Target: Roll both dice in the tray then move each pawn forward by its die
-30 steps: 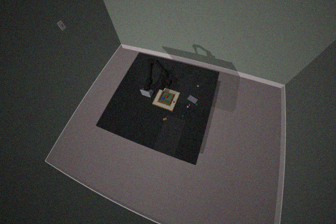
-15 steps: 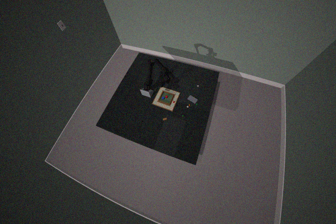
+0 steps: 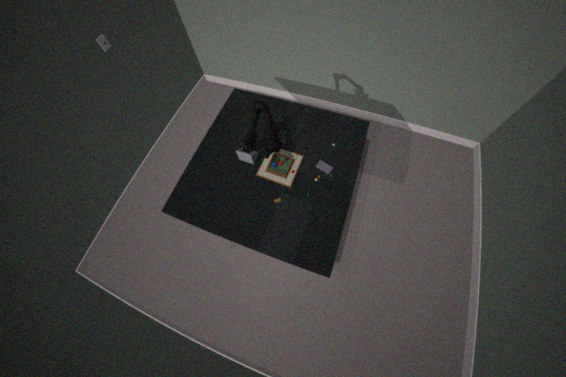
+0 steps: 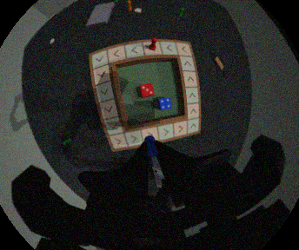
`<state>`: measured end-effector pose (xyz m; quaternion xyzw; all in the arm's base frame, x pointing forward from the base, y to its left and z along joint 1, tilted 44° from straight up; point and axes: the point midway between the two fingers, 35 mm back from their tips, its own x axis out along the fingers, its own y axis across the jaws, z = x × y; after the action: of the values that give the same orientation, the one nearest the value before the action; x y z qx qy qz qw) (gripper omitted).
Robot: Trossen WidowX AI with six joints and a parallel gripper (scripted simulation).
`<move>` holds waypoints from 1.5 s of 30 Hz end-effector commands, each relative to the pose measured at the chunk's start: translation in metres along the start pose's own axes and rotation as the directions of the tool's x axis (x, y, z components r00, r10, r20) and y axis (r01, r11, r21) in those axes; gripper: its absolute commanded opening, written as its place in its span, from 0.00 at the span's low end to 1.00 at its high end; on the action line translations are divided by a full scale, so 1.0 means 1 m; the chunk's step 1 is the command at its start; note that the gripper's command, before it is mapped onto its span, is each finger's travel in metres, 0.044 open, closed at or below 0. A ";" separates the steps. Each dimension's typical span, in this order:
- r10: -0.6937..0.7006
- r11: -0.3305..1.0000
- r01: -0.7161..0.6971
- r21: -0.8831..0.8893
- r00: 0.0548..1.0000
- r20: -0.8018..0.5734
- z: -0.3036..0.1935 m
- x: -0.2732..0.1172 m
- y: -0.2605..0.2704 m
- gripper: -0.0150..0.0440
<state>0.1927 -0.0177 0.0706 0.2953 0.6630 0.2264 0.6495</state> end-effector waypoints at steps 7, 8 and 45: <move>0.007 1.000 -0.007 0.003 1.000 -0.009 -0.027 0.037 -0.052 0.25; 0.007 1.000 -0.007 0.003 1.000 -0.010 -0.028 0.039 -0.054 0.25; 0.000 1.000 -0.001 -0.005 1.000 -0.003 -0.028 0.086 -0.055 0.48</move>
<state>0.1611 0.0045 -0.0282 0.2944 0.6637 0.2287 0.6485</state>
